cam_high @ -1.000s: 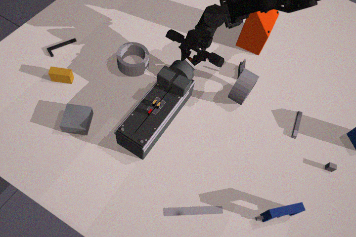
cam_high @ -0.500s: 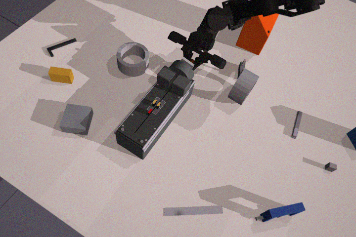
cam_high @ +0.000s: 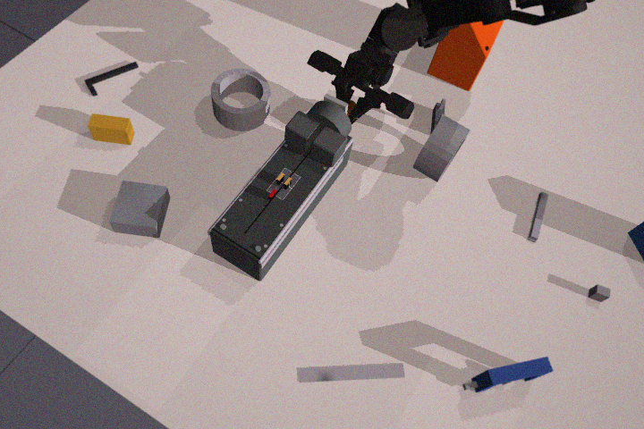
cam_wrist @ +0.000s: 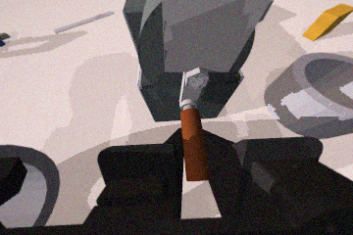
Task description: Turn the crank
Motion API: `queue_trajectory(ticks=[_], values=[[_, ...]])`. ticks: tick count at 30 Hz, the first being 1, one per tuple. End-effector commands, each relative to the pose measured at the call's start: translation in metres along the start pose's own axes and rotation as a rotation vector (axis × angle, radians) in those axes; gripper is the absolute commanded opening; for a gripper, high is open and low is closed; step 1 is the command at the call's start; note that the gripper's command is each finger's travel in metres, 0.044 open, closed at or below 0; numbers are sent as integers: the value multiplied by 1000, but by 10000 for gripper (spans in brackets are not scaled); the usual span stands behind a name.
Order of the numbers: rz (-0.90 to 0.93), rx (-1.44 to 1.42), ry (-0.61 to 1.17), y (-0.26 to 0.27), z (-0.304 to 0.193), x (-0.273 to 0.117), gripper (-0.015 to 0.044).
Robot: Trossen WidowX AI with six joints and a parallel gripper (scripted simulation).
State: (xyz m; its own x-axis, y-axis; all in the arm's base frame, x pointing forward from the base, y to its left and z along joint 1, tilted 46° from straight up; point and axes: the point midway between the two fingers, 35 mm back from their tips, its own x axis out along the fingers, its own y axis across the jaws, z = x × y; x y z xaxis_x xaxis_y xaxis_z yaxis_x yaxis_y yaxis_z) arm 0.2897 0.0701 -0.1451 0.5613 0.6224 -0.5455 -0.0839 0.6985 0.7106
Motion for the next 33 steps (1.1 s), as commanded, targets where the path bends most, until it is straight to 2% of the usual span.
queue_trajectory(ticks=[1,33], values=[[20,-10,5,9,0,-1,0],[19,-10,5,28,15,-16,0]])
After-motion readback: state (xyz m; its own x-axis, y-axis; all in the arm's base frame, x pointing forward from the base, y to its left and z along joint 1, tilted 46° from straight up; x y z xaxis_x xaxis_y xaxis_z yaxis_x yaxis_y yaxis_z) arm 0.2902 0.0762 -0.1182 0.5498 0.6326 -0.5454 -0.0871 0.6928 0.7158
